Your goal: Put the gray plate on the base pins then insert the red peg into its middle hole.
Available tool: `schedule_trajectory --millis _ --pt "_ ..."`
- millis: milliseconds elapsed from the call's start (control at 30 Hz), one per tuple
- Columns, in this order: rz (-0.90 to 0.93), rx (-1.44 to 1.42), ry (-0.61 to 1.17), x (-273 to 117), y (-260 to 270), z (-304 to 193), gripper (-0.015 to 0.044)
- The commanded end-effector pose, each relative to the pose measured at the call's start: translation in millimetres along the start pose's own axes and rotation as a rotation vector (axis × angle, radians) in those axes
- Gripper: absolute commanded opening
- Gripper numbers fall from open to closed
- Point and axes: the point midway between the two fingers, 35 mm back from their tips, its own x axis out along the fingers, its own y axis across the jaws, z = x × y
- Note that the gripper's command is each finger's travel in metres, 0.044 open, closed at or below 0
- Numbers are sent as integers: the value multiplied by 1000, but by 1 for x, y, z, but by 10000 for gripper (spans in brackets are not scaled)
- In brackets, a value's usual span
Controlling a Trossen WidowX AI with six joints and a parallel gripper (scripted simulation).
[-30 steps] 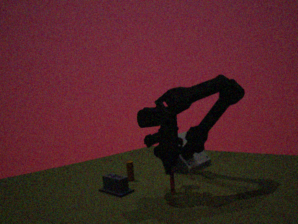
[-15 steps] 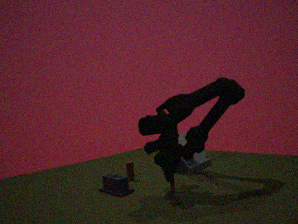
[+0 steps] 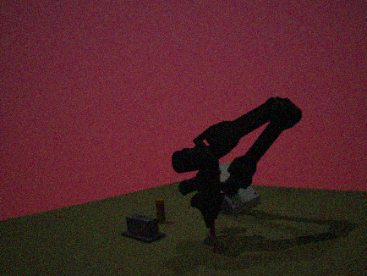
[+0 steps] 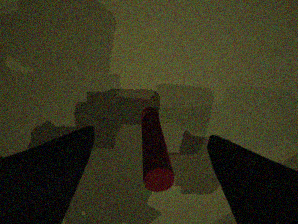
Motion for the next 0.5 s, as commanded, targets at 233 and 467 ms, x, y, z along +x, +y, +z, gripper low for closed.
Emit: schedule_trajectory --millis 233,467 --pt "3 7 4 1 0 0 46" --pt "3 7 4 1 0 0 0"
